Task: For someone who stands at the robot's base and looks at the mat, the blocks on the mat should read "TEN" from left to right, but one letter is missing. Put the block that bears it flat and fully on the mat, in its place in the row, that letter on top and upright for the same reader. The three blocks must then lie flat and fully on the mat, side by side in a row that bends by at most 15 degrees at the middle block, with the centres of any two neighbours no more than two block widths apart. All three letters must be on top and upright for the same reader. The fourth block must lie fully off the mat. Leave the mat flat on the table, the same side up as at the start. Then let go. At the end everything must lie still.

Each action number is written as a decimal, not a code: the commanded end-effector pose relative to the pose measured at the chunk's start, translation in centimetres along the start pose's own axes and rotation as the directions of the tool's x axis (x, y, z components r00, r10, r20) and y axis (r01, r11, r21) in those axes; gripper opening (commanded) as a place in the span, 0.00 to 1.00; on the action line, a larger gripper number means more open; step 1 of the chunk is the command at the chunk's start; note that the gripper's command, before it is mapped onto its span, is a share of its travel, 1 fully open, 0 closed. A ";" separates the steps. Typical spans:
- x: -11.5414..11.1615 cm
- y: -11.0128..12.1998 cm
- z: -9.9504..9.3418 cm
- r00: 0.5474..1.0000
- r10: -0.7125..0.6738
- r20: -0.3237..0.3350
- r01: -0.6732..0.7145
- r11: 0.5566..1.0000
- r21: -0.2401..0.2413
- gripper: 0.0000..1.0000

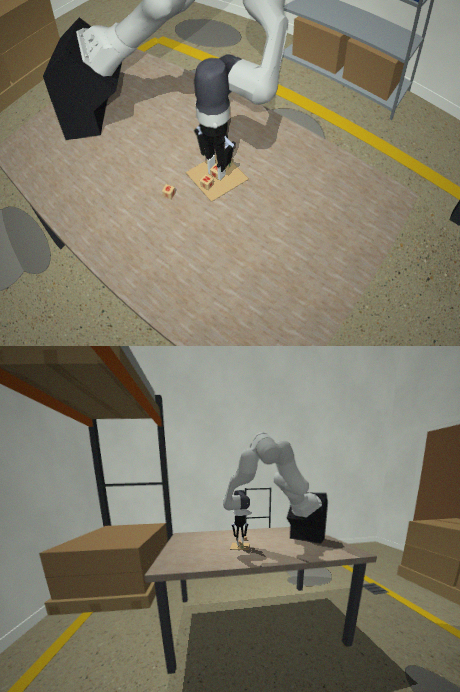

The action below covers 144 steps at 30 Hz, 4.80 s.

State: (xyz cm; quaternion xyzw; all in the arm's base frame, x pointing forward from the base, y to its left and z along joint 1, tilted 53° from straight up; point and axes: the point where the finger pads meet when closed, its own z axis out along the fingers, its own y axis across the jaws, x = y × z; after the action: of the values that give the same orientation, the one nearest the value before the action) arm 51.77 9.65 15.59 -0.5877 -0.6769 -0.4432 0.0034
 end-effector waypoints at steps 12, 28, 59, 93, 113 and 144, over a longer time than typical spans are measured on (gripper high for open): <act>0.0 -0.1 0.0 1.000 0.000 0.000 0.000 1.000 0.000 0.16; 0.0 -0.1 0.0 1.000 0.000 0.000 0.000 1.000 0.000 0.16; 0.0 -0.1 0.3 1.000 0.000 0.000 0.000 1.000 0.000 0.16; 0.0 -0.1 0.3 1.000 0.000 0.000 0.000 1.000 0.000 0.23; 0.0 -0.1 0.3 1.000 0.000 0.000 0.000 1.000 0.000 0.28; 0.0 -0.1 -8.7 1.000 0.000 0.000 0.000 1.000 0.000 1.00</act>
State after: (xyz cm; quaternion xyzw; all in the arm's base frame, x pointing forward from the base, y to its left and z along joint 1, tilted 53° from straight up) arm 47.51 4.18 20.86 -0.5743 -0.6868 -0.4454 -0.0108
